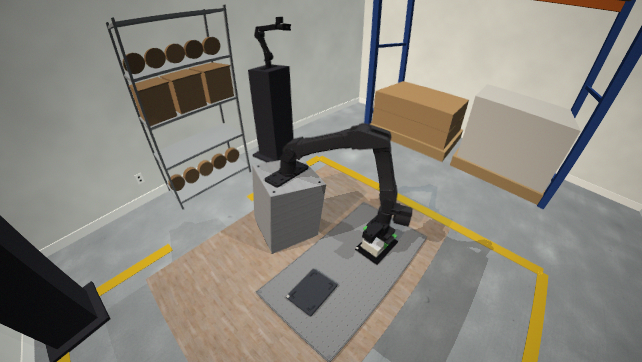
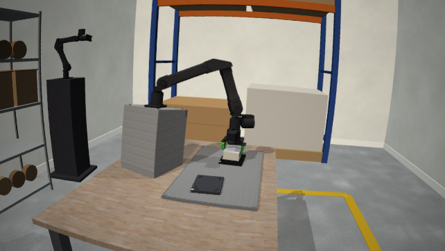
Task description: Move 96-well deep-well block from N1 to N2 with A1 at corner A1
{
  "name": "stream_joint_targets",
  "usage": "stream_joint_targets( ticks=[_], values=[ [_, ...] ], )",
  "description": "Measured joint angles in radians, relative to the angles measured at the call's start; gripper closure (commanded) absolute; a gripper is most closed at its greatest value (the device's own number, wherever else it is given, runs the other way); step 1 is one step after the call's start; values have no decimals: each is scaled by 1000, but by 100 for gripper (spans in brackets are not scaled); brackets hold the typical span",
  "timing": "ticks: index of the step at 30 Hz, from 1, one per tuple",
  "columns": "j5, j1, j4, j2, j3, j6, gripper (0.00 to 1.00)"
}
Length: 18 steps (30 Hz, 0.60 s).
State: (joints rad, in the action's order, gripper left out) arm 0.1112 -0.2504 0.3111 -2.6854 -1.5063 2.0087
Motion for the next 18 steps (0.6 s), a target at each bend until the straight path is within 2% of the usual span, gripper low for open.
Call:
stream_joint_targets(
  ticks=[18],
  values=[
    [0,0,-4,0,-6,0,100]
  ],
)
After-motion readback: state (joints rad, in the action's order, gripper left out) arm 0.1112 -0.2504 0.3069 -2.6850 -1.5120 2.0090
